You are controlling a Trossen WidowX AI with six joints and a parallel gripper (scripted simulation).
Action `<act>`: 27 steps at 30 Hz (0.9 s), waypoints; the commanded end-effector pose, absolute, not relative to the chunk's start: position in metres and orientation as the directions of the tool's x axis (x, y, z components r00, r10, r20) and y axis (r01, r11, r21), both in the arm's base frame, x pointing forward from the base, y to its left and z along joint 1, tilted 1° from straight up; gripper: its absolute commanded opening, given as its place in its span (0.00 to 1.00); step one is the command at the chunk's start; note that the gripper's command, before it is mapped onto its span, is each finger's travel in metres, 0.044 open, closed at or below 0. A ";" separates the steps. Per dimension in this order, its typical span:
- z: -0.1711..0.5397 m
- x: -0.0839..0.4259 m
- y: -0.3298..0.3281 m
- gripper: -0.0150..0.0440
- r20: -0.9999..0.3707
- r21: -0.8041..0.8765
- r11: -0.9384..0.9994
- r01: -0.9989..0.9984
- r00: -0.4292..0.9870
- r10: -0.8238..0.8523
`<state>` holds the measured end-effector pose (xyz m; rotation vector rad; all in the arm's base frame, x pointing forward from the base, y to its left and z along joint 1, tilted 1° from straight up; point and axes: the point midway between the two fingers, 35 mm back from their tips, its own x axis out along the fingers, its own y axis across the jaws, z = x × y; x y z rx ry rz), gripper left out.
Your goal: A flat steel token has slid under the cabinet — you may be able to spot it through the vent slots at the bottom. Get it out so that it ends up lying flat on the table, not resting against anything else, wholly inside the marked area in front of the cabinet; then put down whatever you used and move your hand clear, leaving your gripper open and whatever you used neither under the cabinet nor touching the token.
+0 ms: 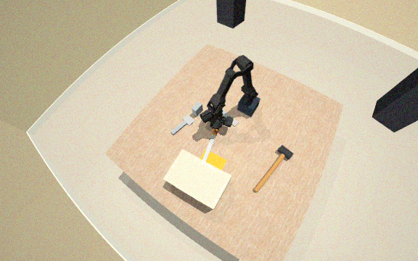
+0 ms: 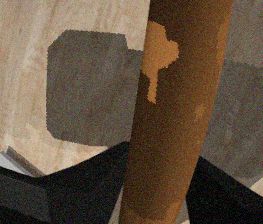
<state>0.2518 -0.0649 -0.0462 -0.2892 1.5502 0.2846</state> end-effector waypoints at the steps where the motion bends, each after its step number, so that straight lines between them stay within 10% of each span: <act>1: -0.046 0.252 -0.066 0.25 -1.000 -0.007 0.947 -0.321 0.002 -0.007; 27: -0.045 0.251 -0.067 0.25 -1.000 -0.007 0.993 -0.117 0.000 -0.007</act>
